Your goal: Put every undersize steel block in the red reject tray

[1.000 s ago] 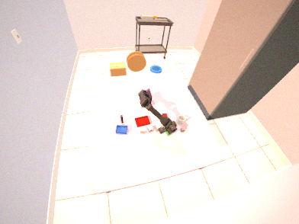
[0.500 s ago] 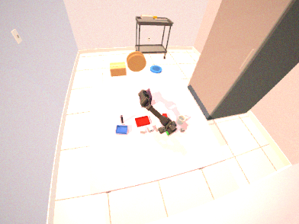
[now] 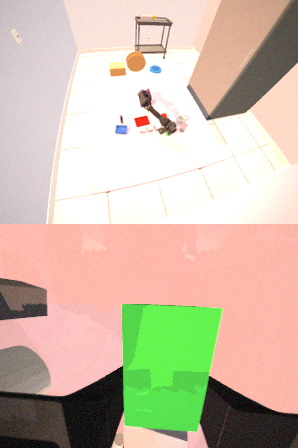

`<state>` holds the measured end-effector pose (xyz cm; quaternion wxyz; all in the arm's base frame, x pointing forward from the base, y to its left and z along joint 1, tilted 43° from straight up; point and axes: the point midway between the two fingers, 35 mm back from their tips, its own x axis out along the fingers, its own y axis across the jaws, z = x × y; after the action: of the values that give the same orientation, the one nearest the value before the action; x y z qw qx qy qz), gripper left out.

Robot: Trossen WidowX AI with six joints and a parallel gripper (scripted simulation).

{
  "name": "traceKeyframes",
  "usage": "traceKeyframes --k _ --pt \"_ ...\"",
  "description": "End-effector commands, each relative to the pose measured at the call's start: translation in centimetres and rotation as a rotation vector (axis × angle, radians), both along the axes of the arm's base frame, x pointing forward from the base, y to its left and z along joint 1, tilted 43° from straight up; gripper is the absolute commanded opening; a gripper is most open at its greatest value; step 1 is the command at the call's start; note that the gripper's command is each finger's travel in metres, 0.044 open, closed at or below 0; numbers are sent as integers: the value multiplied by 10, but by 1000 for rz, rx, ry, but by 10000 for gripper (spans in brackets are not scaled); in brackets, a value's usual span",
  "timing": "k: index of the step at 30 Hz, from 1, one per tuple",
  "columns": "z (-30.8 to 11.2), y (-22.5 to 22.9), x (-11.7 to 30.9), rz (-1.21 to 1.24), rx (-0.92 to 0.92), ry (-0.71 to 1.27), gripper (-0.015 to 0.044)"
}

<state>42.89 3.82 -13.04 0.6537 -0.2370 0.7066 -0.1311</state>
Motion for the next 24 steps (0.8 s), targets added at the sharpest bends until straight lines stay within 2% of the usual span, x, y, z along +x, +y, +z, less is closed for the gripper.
traceKeyframes --k 1,24 --pt "1 2 3 1 5 -5 0" --pt "-1 3 12 1 5 -6 0"
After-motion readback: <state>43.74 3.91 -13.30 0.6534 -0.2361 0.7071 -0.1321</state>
